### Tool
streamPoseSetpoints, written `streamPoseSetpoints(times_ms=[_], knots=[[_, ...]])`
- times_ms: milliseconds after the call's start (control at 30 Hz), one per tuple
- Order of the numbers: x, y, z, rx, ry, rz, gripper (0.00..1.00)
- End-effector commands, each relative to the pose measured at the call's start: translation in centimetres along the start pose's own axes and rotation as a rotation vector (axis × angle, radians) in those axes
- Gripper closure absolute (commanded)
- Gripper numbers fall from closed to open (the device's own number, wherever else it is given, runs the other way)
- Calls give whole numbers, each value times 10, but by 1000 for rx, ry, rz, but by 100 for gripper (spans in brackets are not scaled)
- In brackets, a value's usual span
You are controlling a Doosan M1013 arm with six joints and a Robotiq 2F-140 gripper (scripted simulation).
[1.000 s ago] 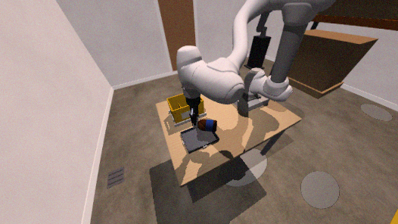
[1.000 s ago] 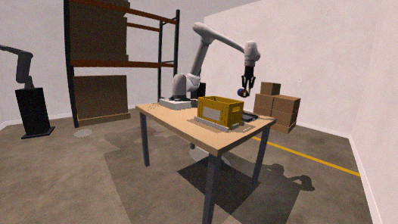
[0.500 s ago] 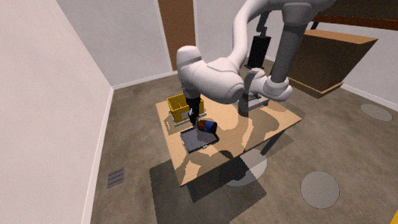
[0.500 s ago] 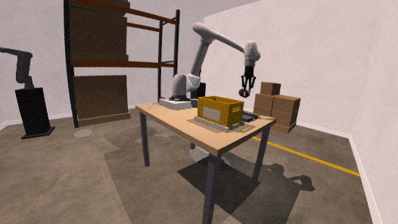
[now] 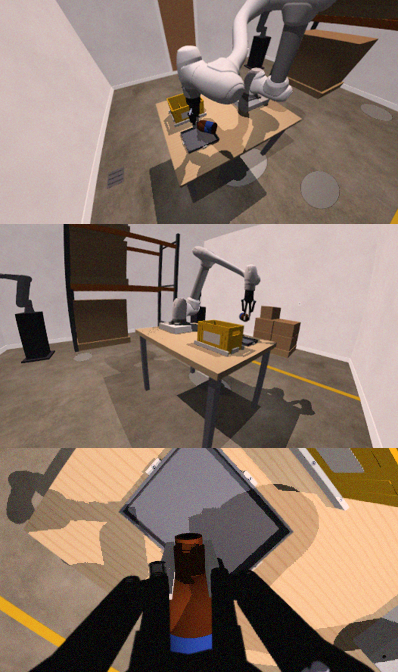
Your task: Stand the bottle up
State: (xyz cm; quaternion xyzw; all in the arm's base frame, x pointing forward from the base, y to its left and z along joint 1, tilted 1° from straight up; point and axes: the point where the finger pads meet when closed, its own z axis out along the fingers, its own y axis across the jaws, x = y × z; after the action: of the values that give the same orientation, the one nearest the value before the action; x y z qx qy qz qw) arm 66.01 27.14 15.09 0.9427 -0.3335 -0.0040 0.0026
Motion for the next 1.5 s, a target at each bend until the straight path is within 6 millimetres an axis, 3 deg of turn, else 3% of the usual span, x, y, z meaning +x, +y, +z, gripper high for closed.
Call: streamPoseSetpoints(times_ms=[0,1467], knots=[[0,0,0,0,0,0,90],[-1,1,1,-4,43,2,90]])
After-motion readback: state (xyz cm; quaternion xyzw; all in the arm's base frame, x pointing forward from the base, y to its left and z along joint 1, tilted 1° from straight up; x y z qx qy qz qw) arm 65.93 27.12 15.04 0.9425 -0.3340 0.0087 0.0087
